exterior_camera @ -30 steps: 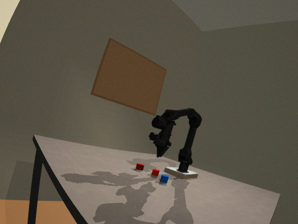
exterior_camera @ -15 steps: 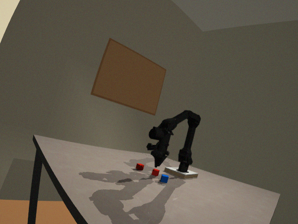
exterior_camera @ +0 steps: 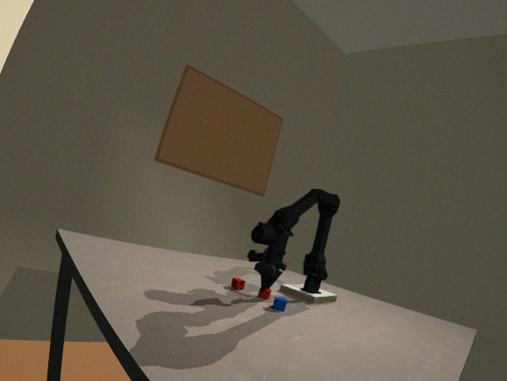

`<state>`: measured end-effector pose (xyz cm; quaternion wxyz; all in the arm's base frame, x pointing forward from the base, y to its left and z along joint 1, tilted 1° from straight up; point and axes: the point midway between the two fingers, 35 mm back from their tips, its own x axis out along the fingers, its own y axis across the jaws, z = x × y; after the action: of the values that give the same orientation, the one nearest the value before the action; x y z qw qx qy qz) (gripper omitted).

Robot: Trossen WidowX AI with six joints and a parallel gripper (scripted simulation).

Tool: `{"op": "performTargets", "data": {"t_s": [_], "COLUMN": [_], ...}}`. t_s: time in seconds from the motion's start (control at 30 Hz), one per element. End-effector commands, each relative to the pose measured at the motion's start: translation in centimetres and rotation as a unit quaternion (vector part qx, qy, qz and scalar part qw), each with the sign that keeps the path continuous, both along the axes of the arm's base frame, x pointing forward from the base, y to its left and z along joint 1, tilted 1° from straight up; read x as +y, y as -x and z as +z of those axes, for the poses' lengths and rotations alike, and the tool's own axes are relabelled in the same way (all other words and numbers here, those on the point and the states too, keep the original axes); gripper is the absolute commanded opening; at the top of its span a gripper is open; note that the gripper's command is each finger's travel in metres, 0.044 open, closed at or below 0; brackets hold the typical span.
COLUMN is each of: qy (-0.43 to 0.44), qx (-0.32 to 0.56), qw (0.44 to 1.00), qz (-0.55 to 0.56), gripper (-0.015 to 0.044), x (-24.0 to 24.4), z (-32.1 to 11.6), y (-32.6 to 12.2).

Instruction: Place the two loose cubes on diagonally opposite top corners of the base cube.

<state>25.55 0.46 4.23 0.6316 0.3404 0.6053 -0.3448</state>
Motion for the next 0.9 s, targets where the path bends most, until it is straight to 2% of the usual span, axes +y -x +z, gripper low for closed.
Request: {"op": "performTargets", "data": {"t_s": [0.0,0.17,0.37,0.87], "qy": [-0.003,-0.003,-0.003,-0.003], "qx": [0.003,0.003,0.003,0.002], "qw": [1.000,1.000,1.000,1.000], "qz": [0.002,0.002,0.002,0.002], "gripper": [0.0265,0.0265,0.0107,0.0105], "x": [0.1,0.1,0.1,0.1], "z": [-0.7,-1.3,-1.3,1.9], "y": [0.1,0.1,0.1,-0.4]}}
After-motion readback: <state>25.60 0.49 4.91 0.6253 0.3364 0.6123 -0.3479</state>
